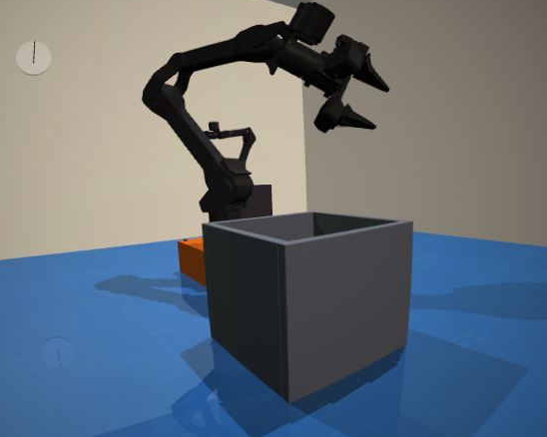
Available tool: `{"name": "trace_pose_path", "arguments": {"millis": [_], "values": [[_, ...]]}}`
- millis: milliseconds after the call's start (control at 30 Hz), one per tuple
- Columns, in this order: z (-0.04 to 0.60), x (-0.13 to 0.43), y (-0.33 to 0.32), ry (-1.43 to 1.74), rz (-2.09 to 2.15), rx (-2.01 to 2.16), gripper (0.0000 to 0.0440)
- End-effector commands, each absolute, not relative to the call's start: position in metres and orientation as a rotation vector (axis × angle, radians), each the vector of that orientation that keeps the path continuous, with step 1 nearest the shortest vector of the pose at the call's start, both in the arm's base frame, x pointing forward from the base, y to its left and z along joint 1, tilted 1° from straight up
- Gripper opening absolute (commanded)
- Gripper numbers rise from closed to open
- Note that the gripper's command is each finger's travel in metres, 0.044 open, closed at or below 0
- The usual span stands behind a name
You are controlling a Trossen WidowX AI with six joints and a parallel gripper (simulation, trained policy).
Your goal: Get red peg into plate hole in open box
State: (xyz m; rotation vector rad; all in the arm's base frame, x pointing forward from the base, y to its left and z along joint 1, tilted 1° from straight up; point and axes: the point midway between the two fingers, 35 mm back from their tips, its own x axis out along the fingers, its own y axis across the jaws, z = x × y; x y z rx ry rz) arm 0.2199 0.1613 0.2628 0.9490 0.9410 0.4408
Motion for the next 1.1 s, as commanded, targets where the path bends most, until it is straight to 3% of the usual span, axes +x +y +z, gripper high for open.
{"name": "trace_pose_path", "arguments": {"millis": [0, 1067], "values": [[0.251, 0.222, 0.153, 1.010, 0.331, 0.992, 0.0440], [0.148, 0.184, 0.109, 1.474, -0.701, 1.218, 0.0430]]}}
